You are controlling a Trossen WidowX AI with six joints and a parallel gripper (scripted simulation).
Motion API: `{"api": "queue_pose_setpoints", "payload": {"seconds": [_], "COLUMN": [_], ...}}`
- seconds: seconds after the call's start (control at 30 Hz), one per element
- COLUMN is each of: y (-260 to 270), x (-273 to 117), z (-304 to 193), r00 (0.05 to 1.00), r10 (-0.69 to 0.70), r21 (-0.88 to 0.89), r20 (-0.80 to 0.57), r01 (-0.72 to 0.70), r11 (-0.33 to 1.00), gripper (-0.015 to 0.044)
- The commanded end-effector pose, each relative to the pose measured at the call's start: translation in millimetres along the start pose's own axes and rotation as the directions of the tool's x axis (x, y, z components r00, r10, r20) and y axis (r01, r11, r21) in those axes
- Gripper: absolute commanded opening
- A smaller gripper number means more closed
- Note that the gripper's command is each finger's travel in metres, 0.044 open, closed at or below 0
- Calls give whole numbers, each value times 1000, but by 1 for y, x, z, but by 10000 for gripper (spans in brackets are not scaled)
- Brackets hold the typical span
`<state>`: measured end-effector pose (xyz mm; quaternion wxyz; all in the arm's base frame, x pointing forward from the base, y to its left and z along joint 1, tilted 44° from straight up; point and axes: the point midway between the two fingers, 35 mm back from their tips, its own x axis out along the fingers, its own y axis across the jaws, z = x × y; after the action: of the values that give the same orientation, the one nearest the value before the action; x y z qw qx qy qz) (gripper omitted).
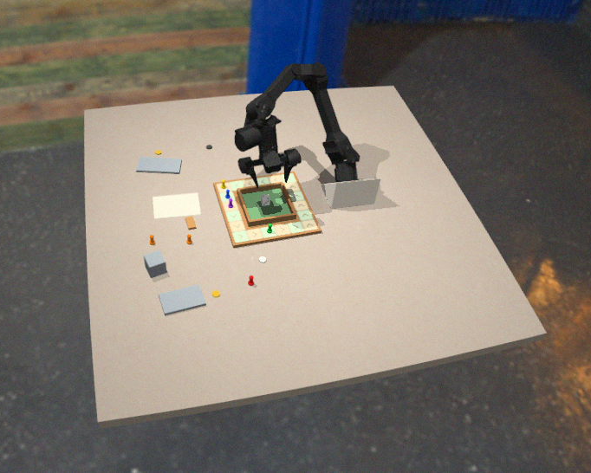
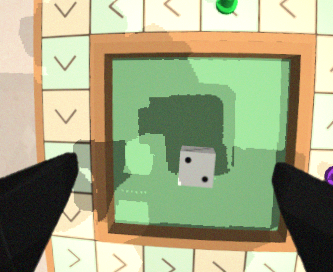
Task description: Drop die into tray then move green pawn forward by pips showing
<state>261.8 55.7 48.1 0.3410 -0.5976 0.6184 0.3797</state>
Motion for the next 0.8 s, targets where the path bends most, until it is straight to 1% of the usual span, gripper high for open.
{"api": "queue_pose_setpoints", "payload": {"seconds": [0.0,0.1,0.13,0.17,0.23,0.3,0.4,0.47,0.53,0.63,0.77], "y": [-8,-8,-2,-2,-3,-7,-12,-15,-18,-20,-23], "x": [2,2,5,5,6,10,16,20,25,33,45], "z": [3,3,6,6,9,17,31,41,51,65,85], "r00": [961,961,979,979,978,977,975,973,972,969,965], "r10": [-94,-94,-54,-54,-55,-59,-64,-68,-72,-79,-88], "r21": [-13,-13,-25,-25,31,187,432,578,707,856,960], "r20": [-262,-262,-198,-198,-200,-205,-214,-220,-226,-235,-246], "r01": [94,94,50,50,63,98,153,186,214,244,256], "r11": [995,995,998,998,998,978,889,794,674,456,117], "gripper": [440,440,440,440,387,335,256,204,200,200,200]}}
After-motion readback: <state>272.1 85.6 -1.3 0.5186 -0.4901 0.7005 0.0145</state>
